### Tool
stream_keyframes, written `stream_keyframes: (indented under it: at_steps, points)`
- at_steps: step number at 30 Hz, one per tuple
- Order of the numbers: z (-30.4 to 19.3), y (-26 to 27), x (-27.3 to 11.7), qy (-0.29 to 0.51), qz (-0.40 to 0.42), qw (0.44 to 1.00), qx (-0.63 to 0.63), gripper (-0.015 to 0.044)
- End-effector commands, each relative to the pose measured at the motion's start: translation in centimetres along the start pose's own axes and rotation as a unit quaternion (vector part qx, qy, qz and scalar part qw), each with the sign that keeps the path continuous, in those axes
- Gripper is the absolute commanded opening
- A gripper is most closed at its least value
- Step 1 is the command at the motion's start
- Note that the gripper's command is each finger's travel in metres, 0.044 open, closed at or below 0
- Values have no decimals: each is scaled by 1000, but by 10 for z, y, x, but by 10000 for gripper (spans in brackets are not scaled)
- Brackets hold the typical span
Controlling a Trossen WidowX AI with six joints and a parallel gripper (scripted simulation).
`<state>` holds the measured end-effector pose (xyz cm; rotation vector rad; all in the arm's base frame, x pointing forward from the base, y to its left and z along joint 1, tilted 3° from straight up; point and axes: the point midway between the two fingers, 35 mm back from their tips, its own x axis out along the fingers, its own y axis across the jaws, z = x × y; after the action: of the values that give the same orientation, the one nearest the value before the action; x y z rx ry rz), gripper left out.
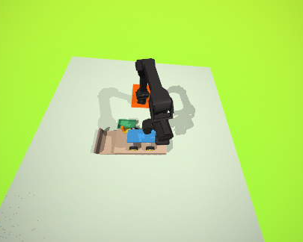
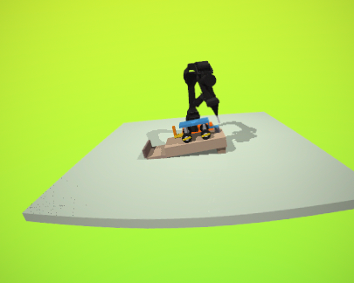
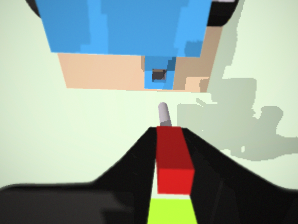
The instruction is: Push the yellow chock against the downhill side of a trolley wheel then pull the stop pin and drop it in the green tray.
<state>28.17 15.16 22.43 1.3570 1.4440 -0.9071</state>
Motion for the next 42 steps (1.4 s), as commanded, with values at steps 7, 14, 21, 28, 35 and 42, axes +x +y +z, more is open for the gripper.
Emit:
stream_keyframes:
  at_steps: [7,14,21,28,35,42]
  points:
    - [-13,1,-1,0,5,1000,0,0]
    - [-13,-20,2,0,4,1000,0,0]
    - [-13,-42,5,1,3,1000,1,0]
    - [-14,-67,5,1,2,1000,1,0]
    - [-15,-81,3,1,2,1000,1,0]
    - [1,-79,2,0,2,1000,1,0]
